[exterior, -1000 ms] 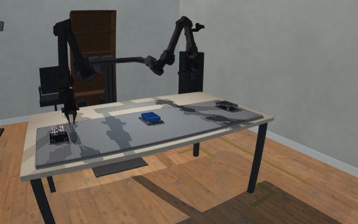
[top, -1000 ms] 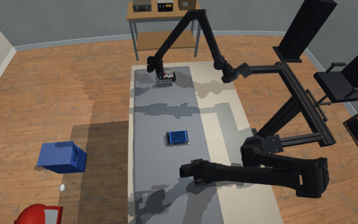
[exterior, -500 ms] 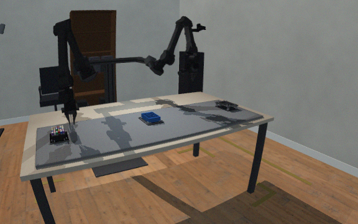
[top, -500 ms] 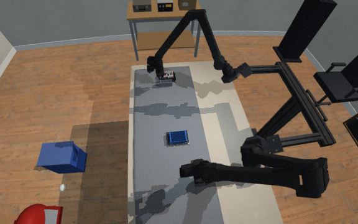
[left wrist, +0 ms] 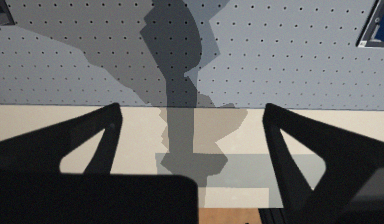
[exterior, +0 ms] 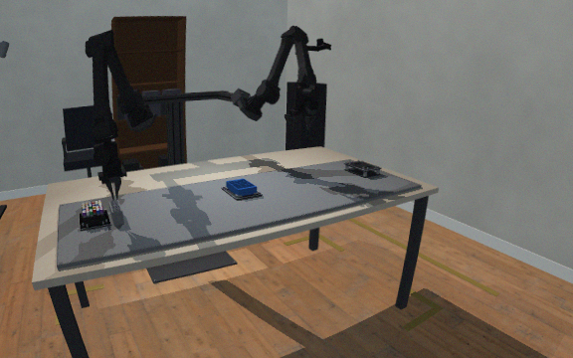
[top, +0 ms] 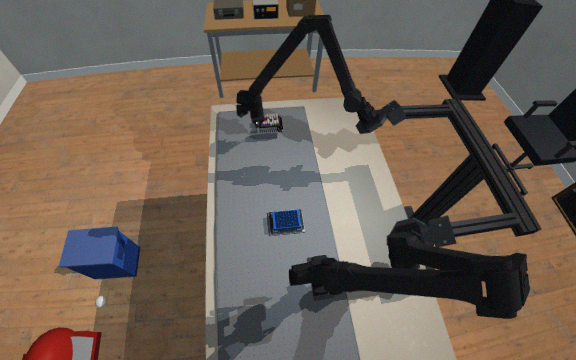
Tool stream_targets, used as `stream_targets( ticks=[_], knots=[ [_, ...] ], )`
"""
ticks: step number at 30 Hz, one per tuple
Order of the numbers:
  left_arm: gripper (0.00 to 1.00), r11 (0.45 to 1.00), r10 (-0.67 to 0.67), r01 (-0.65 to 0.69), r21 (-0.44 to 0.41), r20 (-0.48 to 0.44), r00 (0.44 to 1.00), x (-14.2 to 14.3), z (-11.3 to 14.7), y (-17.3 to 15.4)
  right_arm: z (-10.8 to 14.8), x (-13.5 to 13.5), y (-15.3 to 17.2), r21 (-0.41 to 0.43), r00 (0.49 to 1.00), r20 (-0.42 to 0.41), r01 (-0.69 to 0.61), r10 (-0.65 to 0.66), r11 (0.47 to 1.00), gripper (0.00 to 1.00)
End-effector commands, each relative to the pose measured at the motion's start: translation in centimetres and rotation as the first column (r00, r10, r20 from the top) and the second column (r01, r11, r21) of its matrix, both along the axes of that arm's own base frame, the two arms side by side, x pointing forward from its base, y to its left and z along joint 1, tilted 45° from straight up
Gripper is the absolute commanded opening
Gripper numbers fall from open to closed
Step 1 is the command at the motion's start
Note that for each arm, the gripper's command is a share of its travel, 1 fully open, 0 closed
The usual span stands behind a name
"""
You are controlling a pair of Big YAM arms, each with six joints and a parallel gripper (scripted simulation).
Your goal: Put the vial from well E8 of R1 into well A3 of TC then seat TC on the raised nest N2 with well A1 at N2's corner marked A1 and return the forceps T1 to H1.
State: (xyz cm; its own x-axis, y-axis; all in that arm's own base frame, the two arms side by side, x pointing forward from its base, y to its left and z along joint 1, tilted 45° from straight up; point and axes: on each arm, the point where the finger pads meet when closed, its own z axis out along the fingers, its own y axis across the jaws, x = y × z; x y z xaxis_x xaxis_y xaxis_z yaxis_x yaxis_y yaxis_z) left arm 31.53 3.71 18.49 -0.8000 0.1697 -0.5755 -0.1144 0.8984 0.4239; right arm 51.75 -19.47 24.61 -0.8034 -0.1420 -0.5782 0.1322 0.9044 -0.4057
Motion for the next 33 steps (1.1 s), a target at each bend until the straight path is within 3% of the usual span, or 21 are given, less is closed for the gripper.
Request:
stream_targets(
  ticks=[1, 5, 33],
  knots=[
    [1.00, 1.000, -0.009, 0.009, 0.003, 0.012, 1.000, 0.34, 0.93, -0.14, 3.02, 0.60, -0.91, -0.024, 0.998, 0.061, 0.005, -0.004, 1.000, 0.11],
    [1.00, 1.000, -0.009, 0.009, 0.003, 0.012, 1.000, 0.34, 0.93, -0.14, 3.02, 0.60, -0.91, -0.024, 0.998, 0.061, 0.005, -0.004, 1.000, 0.07],
    [1.00, 1.000, -0.009, 0.009, 0.003, 0.012, 1.000, 0.34, 0.93, -0.14, 3.02, 0.60, -0.92, -0.024, 0.998, 0.061, 0.005, -0.004, 1.000, 0.07]
  ],
)
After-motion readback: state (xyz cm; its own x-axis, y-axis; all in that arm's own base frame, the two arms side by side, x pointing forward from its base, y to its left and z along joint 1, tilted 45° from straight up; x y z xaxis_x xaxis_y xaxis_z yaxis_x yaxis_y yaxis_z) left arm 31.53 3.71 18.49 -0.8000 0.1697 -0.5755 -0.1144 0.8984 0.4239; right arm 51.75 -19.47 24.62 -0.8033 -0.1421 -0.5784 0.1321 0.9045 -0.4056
